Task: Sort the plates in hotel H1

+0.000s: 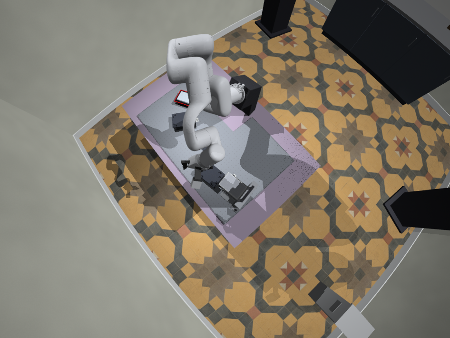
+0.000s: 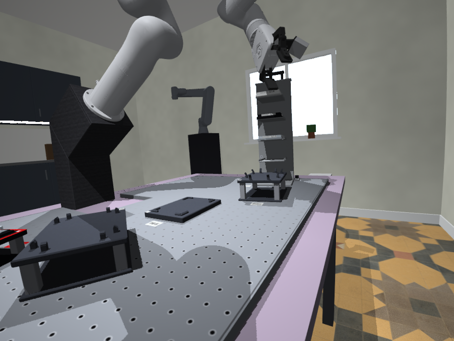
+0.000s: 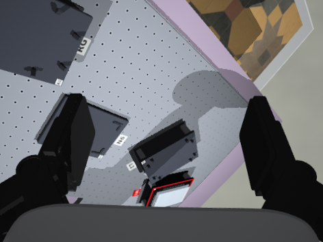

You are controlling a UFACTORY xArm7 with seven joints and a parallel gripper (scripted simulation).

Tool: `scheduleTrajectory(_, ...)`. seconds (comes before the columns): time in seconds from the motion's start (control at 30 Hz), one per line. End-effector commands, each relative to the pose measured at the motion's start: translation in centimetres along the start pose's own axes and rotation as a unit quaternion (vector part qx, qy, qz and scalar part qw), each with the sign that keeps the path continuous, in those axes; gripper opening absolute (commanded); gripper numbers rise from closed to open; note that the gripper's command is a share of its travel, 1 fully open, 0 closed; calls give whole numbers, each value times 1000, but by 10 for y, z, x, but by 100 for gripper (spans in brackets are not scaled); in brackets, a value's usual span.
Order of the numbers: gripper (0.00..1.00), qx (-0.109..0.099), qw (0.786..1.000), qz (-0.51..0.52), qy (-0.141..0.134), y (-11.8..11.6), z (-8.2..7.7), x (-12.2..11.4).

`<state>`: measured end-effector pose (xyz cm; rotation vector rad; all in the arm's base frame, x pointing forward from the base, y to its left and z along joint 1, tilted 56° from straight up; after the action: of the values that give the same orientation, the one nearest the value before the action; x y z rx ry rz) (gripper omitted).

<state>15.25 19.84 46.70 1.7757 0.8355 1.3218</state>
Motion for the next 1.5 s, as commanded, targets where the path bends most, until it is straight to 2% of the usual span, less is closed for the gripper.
scheduleTrajectory(0.0, 100, 0, 1000, 1, 2, 1, -1, 1)
scheduleTrajectory(0.53, 100, 0, 1000, 1, 2, 1, -1, 1)
scheduleTrajectory(0.93, 100, 0, 1000, 1, 2, 13, 7, -10)
scheduleTrajectory(1.03, 100, 0, 1000, 1, 2, 18, -1, -11)
scheduleTrajectory(1.1, 100, 0, 1000, 1, 2, 18, -1, -11)
scheduleTrajectory(1.47, 100, 0, 1000, 1, 2, 37, -33, -13)
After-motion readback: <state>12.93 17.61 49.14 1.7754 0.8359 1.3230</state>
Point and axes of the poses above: the point where the finger pads meet when closed, its own z axis out along the fingers, its own y axis across the jaws, x = y × z, the point moved 8 cm from there along -z, back along the fingers, and after that the axes turned 14 degrees about -z, right-handed, at the moved point
